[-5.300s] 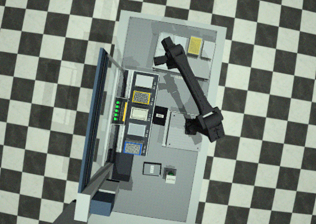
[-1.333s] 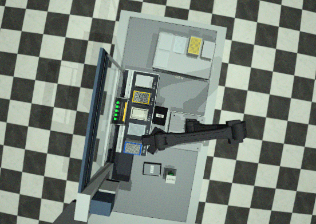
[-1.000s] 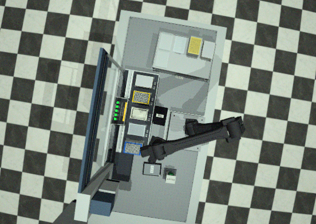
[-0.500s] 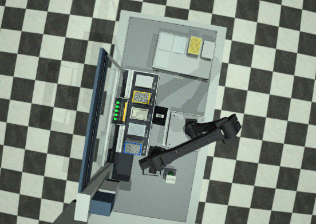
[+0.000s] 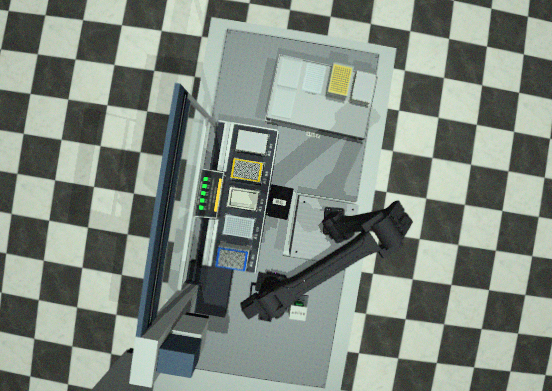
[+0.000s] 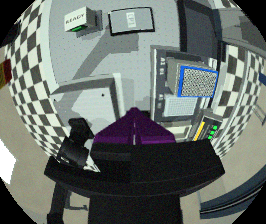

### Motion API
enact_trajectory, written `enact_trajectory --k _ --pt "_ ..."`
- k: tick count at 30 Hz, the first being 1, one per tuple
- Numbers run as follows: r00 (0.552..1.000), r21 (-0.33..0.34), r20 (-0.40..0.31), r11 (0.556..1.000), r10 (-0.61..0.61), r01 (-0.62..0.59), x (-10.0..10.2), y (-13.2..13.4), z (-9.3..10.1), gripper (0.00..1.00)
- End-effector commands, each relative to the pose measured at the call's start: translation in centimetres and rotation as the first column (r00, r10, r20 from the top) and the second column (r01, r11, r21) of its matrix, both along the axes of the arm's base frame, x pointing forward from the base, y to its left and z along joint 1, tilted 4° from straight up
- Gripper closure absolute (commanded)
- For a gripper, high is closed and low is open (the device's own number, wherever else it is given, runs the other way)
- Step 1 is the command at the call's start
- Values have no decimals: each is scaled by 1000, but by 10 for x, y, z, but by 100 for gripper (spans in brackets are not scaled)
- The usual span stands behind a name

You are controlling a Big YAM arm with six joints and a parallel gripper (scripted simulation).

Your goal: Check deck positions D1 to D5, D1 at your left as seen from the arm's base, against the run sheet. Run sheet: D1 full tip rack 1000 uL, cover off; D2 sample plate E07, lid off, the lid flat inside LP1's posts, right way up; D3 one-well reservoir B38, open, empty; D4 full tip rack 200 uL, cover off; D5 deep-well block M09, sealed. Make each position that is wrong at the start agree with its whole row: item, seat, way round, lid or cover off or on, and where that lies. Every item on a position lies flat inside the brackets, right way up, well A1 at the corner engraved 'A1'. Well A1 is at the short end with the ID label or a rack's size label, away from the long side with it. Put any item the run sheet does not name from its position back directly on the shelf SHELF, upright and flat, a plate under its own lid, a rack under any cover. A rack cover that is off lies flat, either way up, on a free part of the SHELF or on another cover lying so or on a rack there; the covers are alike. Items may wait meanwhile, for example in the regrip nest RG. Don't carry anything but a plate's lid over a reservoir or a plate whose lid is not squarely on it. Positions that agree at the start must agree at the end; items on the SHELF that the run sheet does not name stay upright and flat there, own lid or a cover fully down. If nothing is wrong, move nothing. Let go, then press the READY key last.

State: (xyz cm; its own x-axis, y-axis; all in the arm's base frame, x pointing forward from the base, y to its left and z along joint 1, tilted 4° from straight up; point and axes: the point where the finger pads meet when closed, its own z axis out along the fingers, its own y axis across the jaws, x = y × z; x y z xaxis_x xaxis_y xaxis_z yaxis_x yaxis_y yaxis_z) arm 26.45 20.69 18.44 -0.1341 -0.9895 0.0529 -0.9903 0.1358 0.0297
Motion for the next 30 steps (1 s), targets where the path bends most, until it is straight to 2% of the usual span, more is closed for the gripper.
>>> enact_trajectory --k 1,4,5,9,19,22,26,29,30 --pt "998 18 25 999 -50 49 9 -1 9 100" --pt "998 26 34 998 -50 49 10 -1 14 100" --pt "999 42 51 999 14 -16 17 20 21 100" --pt "995 48 52 995 85 -88 19 42 20 100" --pt "997 51 48 997 64 -66 21 93 17 100" --pt "997 42 39 997 64 -66 20 96 17 100" --pt "997 44 36 997 64 -65 20 115 15 100" --pt "998 43 36 997 59 -61 22 114 15 100" --pt "998 26 17 998 64 -65 1 100 7 100"
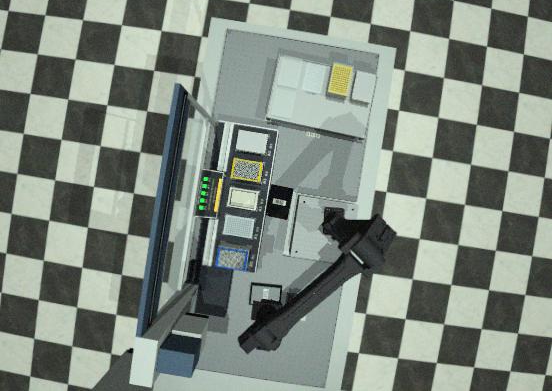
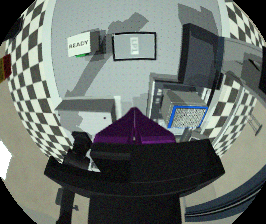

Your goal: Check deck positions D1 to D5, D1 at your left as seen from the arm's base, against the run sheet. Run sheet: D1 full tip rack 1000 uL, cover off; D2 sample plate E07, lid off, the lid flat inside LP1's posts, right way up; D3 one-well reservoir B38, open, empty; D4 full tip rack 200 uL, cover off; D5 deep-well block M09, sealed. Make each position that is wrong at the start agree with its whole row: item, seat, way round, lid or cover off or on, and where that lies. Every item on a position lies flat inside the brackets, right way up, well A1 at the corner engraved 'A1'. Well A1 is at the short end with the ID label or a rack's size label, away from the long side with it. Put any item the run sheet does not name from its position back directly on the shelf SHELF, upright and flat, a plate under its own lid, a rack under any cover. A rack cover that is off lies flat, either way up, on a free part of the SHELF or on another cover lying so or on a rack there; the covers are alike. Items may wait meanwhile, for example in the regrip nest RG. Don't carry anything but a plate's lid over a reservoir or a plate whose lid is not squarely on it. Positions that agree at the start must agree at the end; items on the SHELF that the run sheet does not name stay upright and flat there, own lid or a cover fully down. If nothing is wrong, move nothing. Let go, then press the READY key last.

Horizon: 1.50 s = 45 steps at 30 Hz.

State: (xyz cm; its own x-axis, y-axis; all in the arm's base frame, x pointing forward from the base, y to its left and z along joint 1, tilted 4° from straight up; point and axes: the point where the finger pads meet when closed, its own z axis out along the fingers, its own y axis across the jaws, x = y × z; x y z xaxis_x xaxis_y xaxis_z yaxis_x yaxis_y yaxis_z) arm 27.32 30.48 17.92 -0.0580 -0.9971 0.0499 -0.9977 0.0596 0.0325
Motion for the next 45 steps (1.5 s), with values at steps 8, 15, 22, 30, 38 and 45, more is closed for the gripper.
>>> enact_trajectory --k 8,15,22,30,38,45 --pt "1000 23 14 1000 -12 12 -38 4 12 100" --pt "1000 17 7 1000 -12 12 -74 5 13 100" --pt "1000 17 6 1000 -12 12 -108 8 13 100" --pt "1000 17 4 1000 -12 12 -138 10 14 100" --pt "999 10 3 999 -35 35 -139 14 -1 100" --pt "1000 17 6 1000 -10 10 -146 16 -7 100"
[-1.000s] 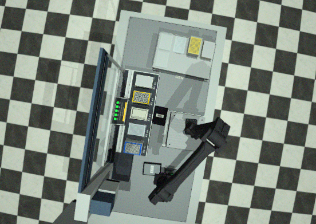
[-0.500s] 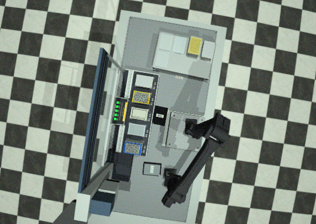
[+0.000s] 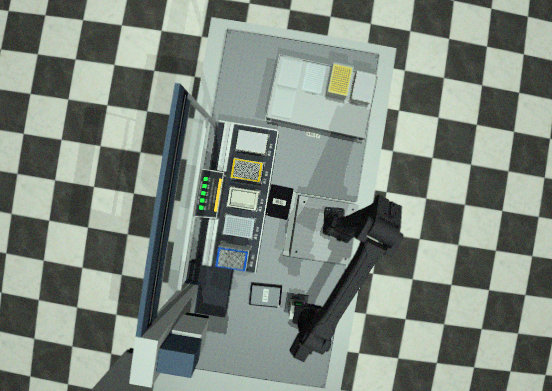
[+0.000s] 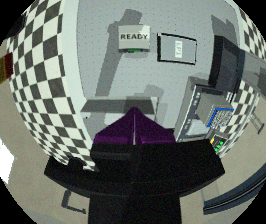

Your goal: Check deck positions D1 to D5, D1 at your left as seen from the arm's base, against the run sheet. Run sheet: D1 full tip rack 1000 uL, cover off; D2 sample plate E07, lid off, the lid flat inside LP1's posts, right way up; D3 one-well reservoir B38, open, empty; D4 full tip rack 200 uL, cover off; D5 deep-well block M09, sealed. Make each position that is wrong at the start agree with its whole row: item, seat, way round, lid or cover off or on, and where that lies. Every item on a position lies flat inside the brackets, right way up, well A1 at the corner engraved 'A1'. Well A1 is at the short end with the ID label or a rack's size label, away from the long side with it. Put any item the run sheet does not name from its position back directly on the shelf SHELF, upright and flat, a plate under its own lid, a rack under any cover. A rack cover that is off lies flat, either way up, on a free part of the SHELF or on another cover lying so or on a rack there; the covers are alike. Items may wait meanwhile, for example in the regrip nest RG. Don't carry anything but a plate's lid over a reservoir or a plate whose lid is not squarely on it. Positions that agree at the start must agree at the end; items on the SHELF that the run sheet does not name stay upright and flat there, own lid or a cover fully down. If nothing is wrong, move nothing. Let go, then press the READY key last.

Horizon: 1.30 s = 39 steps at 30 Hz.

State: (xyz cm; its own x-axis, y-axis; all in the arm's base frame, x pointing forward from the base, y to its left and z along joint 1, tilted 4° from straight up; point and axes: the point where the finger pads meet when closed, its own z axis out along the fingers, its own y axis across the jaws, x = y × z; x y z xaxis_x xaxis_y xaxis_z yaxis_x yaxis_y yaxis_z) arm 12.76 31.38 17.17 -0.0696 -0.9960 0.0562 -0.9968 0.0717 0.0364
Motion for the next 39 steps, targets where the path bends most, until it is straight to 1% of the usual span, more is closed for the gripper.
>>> enact_trajectory --k 1,12,14,15,17,29,31,32,34,39 --pt "1000 19 8 1000 -1 0 0 7 -3 100" --pt "1000 19 9 1000 0 0 -1 6 -21 100" --pt "1000 19 9 1000 0 0 -1 6 -21 100" --pt "1000 31 13 1000 0 -1 0 8 -18 100" --pt "1000 16 7 1000 1 -1 -1 6 -27 100" --pt "1000 18 8 1000 1 -1 -2 5 -46 100" --pt "1000 18 8 1000 1 -1 -2 5 -46 100" --pt "1000 36 15 999 0 -1 0 8 -42 100" --pt "1000 16 7 1000 1 -1 -2 5 -52 100" --pt "1000 16 7 1000 1 -1 -3 4 -60 100"
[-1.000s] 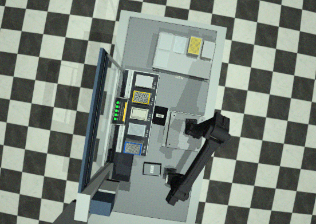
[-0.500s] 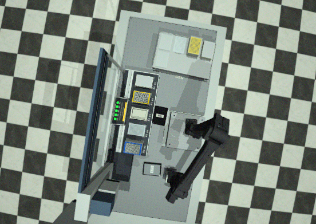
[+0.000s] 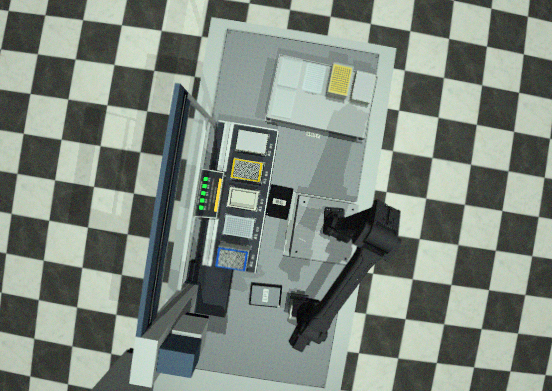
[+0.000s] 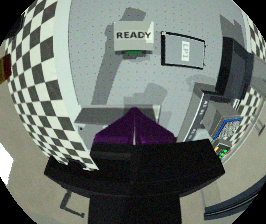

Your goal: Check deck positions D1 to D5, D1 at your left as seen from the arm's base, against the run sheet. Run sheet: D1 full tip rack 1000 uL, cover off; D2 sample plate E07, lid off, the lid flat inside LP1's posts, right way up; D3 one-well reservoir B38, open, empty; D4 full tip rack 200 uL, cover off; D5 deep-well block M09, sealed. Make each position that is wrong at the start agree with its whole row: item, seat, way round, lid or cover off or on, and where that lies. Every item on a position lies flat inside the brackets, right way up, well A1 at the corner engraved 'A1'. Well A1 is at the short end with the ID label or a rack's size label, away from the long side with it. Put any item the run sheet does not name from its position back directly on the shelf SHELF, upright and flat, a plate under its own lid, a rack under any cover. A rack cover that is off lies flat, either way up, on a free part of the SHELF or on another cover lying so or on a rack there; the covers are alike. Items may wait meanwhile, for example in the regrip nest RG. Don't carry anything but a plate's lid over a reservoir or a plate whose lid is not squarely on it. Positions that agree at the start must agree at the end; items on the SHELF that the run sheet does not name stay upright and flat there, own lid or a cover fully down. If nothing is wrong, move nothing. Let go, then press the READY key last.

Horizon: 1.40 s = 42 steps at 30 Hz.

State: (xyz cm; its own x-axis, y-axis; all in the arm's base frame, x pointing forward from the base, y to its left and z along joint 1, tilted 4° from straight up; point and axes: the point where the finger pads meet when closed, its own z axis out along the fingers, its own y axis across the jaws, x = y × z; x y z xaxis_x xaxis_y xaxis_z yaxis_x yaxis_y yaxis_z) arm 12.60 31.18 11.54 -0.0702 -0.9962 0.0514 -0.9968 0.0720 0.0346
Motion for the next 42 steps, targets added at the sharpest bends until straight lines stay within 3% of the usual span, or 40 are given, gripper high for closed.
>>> enact_trajectory --k 1,7,10,12,24,27,29,42 --pt "1000 11 5 1000 1 -1 -1 6 -6 100" --pt "1000 11 5 1000 2 -2 -2 6 -16 100" --pt "1000 35 14 999 1 -1 1 10 -9 100" --pt "1000 11 5 1000 1 -1 -1 5 -21 100" --pt "1000 11 5 1000 2 -2 -3 4 -41 100" --pt "1000 35 14 999 1 -1 0 10 -34 100" --pt "1000 11 5 1000 1 -1 -3 4 -46 100" --pt "1000 10 4 1000 2 -2 -4 3 -66 100"
